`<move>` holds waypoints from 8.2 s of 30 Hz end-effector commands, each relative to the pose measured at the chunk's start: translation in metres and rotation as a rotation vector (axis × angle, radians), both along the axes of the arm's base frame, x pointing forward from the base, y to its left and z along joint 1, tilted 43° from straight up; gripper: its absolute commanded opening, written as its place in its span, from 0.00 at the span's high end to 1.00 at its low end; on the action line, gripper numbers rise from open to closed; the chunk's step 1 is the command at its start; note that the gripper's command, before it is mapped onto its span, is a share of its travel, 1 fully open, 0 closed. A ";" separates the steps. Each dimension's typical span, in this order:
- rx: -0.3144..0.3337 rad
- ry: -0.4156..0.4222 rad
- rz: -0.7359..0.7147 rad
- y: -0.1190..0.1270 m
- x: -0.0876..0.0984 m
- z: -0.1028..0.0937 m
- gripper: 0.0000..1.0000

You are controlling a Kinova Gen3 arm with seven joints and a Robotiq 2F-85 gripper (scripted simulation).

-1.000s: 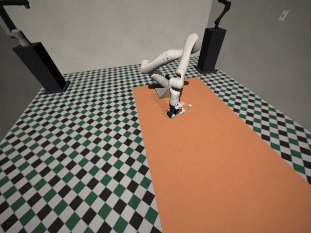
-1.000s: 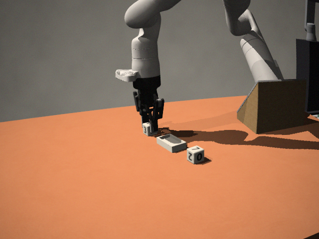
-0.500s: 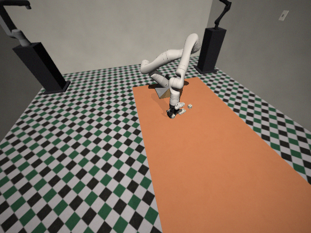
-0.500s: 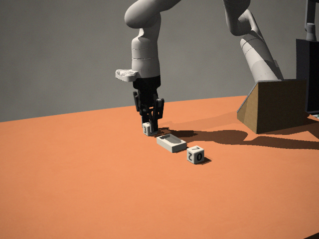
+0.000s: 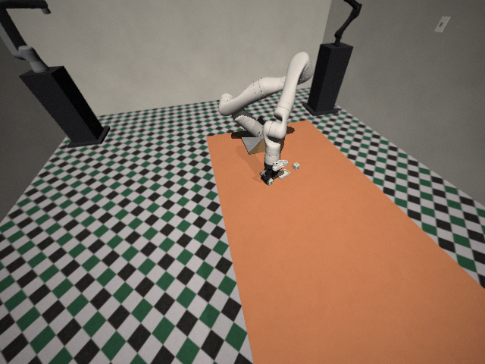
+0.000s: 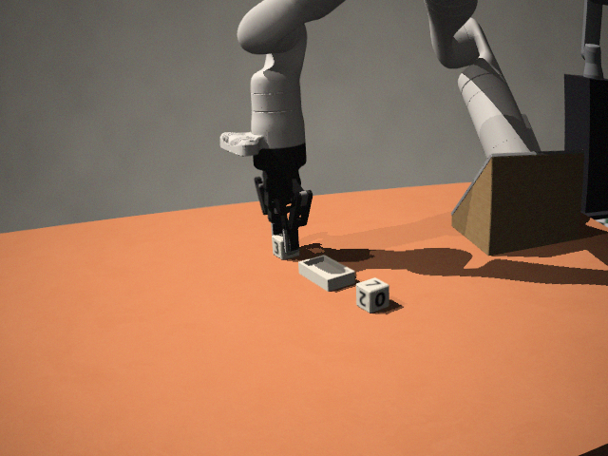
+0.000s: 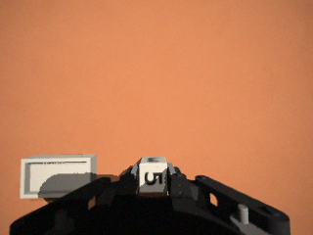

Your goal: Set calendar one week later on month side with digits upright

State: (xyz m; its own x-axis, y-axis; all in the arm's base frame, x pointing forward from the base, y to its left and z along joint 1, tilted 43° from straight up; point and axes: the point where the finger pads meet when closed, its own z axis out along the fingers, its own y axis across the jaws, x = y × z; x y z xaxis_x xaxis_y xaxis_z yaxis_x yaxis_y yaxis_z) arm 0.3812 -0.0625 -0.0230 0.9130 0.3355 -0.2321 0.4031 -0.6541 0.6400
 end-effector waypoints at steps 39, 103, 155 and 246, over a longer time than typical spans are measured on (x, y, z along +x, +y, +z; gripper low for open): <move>0.001 -0.001 0.001 0.033 -0.003 0.035 0.74; 0.001 -0.002 -0.001 0.139 -0.058 -0.014 0.74; 0.001 -0.002 -0.001 0.111 -0.054 -0.046 0.74; 0.001 -0.002 -0.001 0.094 -0.052 -0.064 0.74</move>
State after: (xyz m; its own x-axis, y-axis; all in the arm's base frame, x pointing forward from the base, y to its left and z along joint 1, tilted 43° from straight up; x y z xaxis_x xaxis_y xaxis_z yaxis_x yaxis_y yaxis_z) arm 0.3286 0.0309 -0.0872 0.9138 0.3344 -0.2307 0.4013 -0.6547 0.6406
